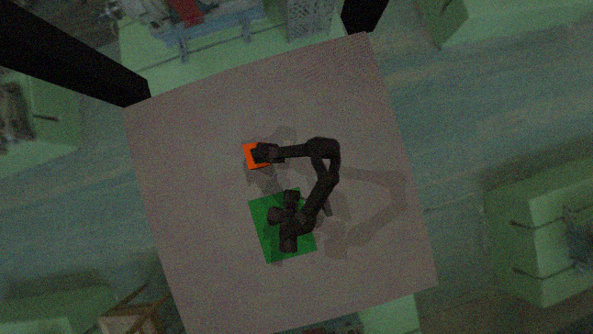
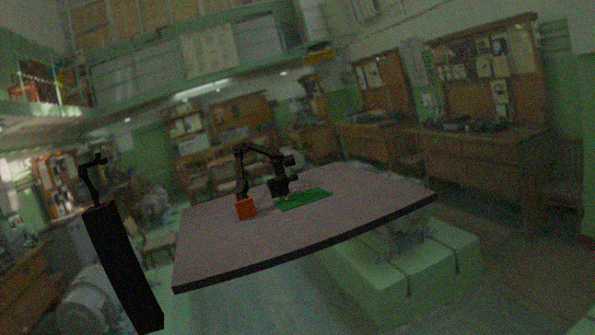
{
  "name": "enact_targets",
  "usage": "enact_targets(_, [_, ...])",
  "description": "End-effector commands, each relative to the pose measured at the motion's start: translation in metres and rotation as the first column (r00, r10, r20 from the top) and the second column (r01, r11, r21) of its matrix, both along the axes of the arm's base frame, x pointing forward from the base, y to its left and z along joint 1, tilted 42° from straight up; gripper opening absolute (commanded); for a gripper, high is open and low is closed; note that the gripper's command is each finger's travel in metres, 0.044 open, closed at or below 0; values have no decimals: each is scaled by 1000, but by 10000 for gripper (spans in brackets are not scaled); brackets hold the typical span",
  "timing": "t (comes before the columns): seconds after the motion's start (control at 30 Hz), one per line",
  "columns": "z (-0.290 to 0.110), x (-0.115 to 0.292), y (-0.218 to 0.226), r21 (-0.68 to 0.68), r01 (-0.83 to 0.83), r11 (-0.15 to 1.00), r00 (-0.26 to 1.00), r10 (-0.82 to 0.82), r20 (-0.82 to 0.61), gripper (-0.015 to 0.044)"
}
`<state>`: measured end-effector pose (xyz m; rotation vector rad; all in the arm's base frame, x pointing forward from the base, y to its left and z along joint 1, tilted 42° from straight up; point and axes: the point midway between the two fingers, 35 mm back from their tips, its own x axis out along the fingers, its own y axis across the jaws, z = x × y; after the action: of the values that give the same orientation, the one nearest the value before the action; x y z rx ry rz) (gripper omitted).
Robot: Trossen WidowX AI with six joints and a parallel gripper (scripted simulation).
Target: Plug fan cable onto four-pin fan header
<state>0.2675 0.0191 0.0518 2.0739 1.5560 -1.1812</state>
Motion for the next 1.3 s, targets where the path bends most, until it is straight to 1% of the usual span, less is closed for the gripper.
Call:
enact_targets(0.0, [-1, -1, 2, 5, 4, 1000, 1000, -4, -5, 0])
enact_targets(1.27, [-6, 0, 7, 6, 5, 1000, 1000, -5, -6, 0])
